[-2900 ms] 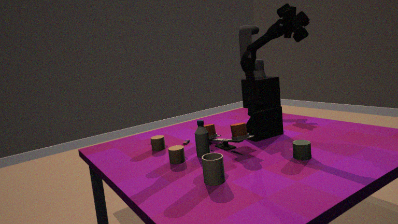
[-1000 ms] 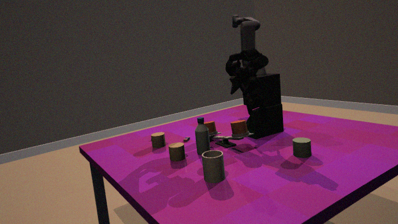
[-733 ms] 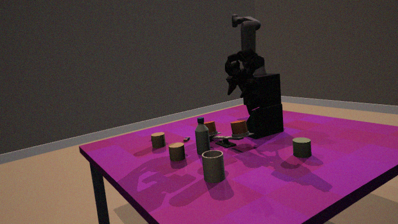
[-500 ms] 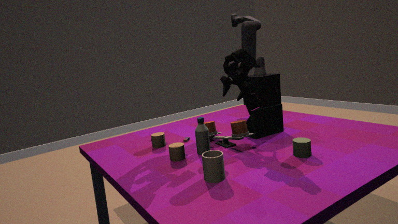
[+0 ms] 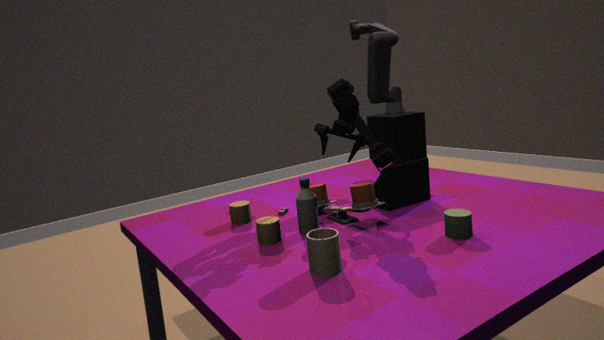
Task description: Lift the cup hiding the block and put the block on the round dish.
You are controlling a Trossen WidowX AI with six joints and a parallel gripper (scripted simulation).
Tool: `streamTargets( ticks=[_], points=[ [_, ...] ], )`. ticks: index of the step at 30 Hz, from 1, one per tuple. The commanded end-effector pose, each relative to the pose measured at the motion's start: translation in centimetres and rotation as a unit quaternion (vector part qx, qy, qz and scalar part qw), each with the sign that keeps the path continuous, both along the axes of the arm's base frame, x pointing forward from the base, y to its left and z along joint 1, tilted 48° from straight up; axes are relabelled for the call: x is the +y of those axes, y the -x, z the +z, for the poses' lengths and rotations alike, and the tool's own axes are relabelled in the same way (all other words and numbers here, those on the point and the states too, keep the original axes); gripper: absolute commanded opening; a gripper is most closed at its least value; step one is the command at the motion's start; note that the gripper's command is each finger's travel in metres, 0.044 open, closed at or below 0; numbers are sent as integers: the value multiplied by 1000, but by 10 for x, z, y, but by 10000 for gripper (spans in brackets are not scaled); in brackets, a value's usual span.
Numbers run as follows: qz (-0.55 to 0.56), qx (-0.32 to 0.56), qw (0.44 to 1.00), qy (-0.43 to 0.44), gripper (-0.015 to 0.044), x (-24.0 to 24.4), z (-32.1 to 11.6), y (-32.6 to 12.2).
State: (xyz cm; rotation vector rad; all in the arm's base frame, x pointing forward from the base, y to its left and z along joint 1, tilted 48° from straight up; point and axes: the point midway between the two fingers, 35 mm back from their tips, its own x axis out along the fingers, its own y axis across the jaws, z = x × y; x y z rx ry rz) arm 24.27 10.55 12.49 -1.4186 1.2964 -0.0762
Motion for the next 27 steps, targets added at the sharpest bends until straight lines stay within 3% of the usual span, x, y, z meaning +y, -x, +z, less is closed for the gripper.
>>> streamTargets(
  ticks=[1, 27],
  points=[
    [6, 65, 998, 21, 440, -16, 1, -11],
    [140, 421, 894, 63, 440, -105, 15, -53]
  ],
)
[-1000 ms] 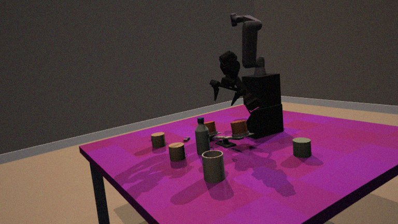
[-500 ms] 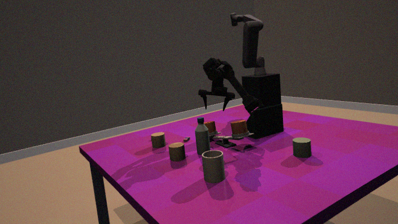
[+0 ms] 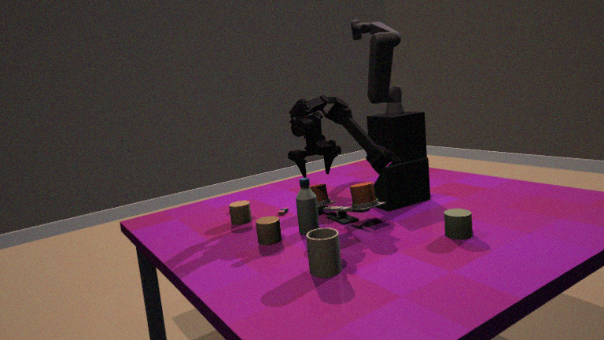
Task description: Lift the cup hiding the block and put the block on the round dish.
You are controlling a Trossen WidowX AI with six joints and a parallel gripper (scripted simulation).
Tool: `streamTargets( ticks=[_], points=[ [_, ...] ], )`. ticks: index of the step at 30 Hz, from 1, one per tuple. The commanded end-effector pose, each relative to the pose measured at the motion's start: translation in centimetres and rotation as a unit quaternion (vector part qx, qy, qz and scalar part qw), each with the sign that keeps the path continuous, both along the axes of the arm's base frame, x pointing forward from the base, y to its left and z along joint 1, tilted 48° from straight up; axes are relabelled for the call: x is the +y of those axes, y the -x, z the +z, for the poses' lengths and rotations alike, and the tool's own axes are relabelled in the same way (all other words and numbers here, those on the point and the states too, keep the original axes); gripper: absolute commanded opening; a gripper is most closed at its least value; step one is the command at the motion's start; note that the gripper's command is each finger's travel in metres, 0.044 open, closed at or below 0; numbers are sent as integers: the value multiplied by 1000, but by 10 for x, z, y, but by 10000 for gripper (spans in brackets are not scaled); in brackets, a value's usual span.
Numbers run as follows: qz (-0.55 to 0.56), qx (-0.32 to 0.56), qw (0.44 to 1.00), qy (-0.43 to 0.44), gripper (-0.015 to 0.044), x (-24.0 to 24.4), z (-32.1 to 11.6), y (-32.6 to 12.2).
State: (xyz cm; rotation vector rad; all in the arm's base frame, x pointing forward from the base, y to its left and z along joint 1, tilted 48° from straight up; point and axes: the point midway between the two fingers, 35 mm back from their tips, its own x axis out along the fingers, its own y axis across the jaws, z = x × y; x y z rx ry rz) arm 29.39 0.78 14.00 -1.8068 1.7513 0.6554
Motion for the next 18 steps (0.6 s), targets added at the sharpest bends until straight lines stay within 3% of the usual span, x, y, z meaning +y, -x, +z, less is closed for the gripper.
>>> streamTargets(
  ticks=[1, 18],
  points=[
    [12, 34, 999, -4, 440, -7, 0, -2],
    [13, 33, 999, -4, 440, -24, -15, -3]
  ],
)
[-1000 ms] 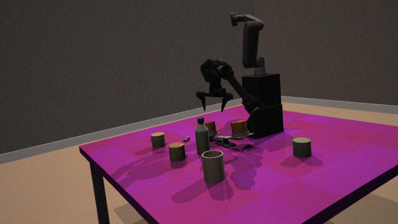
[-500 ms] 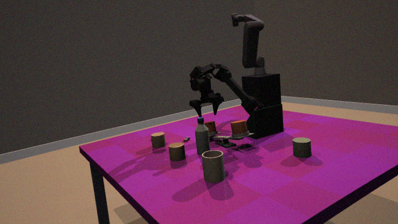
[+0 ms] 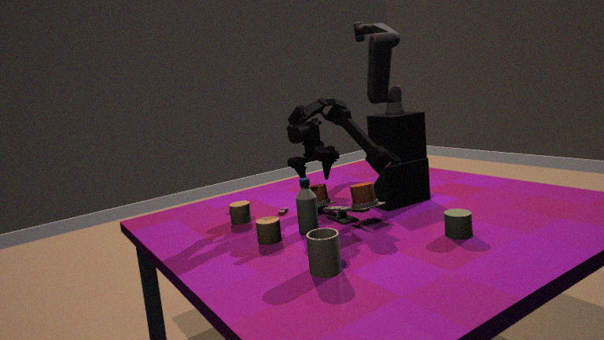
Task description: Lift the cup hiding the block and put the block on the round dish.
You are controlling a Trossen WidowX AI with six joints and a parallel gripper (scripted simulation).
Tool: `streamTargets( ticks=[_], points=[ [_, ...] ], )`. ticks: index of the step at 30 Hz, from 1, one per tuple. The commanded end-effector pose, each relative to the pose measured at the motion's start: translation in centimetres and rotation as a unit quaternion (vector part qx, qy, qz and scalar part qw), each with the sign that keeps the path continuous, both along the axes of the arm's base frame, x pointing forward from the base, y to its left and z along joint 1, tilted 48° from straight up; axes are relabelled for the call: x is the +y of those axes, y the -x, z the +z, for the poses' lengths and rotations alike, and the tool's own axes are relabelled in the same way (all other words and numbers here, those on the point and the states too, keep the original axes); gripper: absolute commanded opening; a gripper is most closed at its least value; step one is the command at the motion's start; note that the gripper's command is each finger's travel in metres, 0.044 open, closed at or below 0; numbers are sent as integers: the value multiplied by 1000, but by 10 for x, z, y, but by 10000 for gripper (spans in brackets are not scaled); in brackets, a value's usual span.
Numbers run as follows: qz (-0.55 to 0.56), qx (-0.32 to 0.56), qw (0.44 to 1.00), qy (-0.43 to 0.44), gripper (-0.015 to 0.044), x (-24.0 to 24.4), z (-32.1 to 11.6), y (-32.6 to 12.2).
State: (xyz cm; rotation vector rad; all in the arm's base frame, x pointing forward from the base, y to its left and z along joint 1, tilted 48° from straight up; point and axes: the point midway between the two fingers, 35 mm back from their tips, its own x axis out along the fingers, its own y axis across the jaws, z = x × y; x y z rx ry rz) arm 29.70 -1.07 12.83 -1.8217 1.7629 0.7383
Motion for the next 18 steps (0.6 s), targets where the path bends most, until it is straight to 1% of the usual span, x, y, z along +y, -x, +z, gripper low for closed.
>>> streamTargets(
  ticks=[1, 18],
  points=[
    [0, 2, 1000, 2, 440, -6, -5, 0],
    [0, 2, 1000, 2, 440, -26, -23, -1]
  ],
)
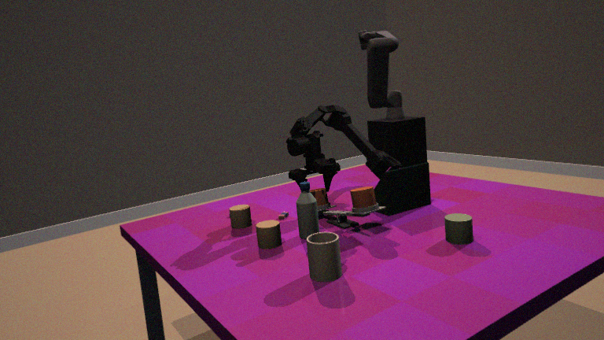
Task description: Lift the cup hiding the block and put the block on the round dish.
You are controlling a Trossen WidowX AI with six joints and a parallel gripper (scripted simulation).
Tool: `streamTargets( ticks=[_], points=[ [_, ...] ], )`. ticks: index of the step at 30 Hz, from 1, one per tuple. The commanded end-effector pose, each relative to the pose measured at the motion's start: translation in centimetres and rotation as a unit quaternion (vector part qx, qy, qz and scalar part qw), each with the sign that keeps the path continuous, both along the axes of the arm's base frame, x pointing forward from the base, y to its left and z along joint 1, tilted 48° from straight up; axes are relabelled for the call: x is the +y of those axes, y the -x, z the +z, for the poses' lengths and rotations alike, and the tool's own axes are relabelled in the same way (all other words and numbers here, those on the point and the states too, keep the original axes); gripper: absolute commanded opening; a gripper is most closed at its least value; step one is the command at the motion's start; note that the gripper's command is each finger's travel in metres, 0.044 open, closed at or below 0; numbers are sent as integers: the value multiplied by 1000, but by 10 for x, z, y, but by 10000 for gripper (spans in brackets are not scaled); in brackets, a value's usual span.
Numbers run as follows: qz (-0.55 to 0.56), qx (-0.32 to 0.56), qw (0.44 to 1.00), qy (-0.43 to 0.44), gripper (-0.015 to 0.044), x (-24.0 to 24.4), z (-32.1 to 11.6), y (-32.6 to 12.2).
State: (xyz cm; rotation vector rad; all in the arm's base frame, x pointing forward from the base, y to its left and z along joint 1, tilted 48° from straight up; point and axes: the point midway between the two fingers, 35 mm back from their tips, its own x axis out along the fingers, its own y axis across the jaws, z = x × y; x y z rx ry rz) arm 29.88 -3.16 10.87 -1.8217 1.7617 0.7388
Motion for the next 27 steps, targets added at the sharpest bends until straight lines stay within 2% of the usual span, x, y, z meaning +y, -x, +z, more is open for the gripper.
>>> streamTargets(
  ticks=[1, 17, 20, 27],
  points=[
    [0, 2, 1000, 2, 440, -7, -5, 1],
    [-1, 2, 1000, 4, 440, -24, -20, 2],
    [-1, 2, 1000, 4, 361, -24, -20, 2],
    [-1, 2, 1000, 4, 315, -24, -20, 2]
  ],
)
